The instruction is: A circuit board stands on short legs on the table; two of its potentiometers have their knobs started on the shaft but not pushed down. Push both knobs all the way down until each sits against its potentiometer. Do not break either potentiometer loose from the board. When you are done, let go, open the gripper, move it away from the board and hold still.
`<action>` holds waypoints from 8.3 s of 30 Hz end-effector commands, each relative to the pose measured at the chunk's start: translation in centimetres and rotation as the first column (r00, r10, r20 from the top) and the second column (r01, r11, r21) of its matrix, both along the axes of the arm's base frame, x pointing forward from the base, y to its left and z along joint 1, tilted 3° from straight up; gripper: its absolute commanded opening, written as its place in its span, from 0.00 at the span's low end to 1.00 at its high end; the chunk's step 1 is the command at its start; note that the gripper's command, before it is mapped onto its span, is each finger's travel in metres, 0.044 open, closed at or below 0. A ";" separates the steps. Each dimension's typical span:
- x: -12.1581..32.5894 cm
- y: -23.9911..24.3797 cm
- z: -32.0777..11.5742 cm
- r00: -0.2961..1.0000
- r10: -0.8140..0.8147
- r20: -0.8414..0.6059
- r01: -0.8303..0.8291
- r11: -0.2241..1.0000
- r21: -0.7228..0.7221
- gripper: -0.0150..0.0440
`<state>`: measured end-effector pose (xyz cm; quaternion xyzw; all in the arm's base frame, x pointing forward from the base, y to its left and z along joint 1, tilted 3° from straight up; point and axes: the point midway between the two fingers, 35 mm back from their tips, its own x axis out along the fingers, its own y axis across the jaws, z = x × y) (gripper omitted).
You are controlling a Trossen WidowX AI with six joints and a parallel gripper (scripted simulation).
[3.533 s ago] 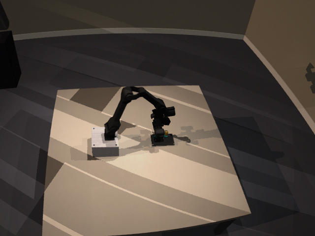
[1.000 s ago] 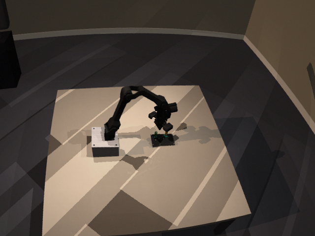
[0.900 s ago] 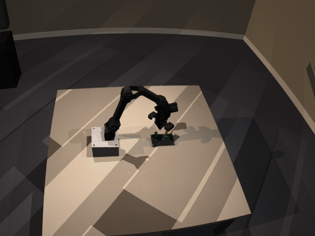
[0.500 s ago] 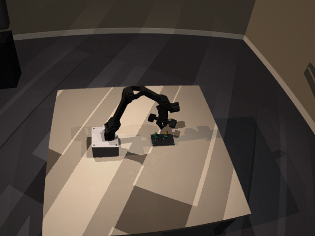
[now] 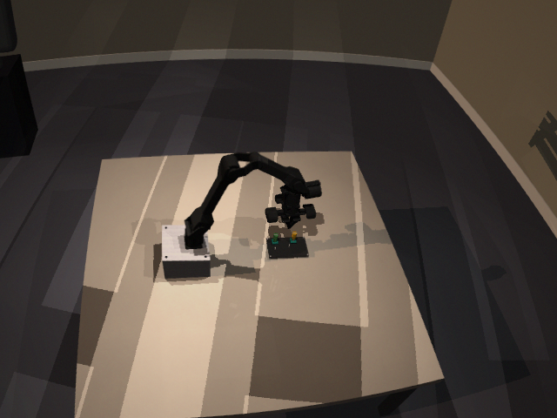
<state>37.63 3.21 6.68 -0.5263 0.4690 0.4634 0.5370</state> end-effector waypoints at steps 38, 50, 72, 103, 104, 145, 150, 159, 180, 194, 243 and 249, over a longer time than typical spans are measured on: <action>2.7 -0.1 1.5 0.145 0.985 -0.096 -0.986 0.136 -0.097 0.25; 3.1 -0.1 0.6 0.025 0.994 -0.106 -0.995 0.015 -0.097 0.25; 3.3 -0.1 -2.5 0.025 0.994 -0.106 -0.995 0.015 -0.097 0.25; 3.4 0.0 -3.0 0.025 0.994 -0.106 -0.995 0.015 -0.097 0.25; 3.4 0.0 -3.0 0.025 0.994 -0.106 -0.995 0.015 -0.097 0.25; 3.4 0.0 -3.3 0.025 0.994 -0.106 -0.995 0.015 -0.097 0.25; 3.4 0.0 -3.4 0.025 0.994 -0.106 -0.995 0.015 -0.097 0.25; 3.4 0.0 -3.5 0.025 0.994 -0.106 -0.995 0.015 -0.097 0.25; 3.4 0.0 -3.8 0.025 0.994 -0.106 -0.995 0.015 -0.097 0.25; 3.4 0.0 -3.9 0.025 0.994 -0.106 -0.995 0.015 -0.097 0.25; 3.5 0.0 -4.7 0.025 0.994 -0.106 -0.995 0.015 -0.097 0.25; 3.5 0.0 -4.7 0.025 0.994 -0.106 -0.995 0.015 -0.097 0.25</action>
